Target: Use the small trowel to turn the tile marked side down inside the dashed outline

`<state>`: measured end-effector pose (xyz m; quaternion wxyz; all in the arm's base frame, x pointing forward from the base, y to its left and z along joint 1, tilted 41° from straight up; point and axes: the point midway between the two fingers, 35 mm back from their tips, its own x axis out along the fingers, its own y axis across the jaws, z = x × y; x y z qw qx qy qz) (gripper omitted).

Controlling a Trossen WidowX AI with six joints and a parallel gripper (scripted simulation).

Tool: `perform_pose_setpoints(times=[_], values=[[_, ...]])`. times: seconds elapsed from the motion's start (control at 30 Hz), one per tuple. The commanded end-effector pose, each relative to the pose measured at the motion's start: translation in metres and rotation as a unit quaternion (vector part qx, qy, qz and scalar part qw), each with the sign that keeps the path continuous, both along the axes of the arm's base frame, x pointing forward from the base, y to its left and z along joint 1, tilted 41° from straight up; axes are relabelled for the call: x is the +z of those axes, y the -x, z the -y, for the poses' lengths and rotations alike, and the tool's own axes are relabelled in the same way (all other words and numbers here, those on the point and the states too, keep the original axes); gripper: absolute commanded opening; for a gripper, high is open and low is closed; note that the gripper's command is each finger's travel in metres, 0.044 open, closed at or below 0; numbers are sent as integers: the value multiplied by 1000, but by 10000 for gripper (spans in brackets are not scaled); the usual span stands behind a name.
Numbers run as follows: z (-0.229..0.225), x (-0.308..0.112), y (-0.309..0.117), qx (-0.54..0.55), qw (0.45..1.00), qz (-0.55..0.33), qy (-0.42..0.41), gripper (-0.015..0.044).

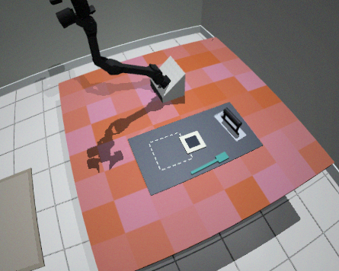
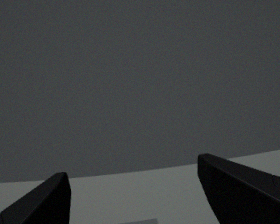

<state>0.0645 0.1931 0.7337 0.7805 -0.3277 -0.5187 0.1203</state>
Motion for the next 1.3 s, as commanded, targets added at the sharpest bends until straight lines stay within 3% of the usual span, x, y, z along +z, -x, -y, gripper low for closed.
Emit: perform_pose_setpoints(times=[0.0, 0.7, 1.27], values=[[-28, -12, -5, 10, 1000, -15, 25, 270], [-91, -64, -73, -51, 991, -76, 102, 270], [-202, -214, -188, -72, 931, -270, 236, 270]])
